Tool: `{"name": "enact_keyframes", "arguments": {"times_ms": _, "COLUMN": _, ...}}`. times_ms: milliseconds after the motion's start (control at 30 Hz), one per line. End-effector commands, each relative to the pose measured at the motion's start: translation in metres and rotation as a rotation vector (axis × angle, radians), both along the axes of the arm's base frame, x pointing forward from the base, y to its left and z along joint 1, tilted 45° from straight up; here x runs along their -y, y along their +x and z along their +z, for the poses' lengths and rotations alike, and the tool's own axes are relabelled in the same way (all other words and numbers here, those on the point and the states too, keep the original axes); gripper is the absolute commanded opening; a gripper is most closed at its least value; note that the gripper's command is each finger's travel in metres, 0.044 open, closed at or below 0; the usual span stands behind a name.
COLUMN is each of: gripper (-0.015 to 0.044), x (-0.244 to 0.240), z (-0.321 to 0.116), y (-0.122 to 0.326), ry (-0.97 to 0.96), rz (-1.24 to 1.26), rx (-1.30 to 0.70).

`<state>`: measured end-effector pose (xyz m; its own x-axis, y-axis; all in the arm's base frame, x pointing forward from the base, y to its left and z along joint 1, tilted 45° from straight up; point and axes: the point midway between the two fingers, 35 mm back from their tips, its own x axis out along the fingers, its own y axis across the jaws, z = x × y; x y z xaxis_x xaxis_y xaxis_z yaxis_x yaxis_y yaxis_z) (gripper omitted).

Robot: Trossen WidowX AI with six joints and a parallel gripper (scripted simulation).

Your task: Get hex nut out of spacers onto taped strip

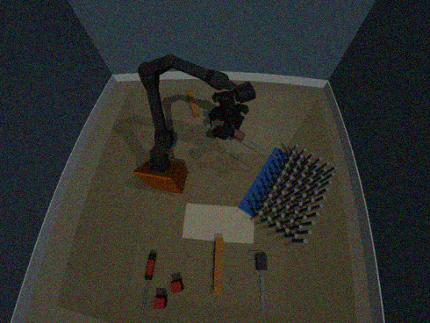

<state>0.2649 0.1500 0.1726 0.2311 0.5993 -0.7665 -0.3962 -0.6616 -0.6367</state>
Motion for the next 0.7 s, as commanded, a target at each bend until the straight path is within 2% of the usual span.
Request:
{"name": "enact_keyframes", "arguments": {"times_ms": 0, "gripper": 0.0, "x": -0.011, "z": 0.001, "y": -0.008, "ry": -0.016, "rz": -0.007, "rx": -0.032}}
{"name": "enact_keyframes", "arguments": {"times_ms": 667, "gripper": 0.0, "x": -0.066, "z": 0.018, "y": -0.067, "ry": -0.092, "rz": -0.056, "rx": -0.169}}
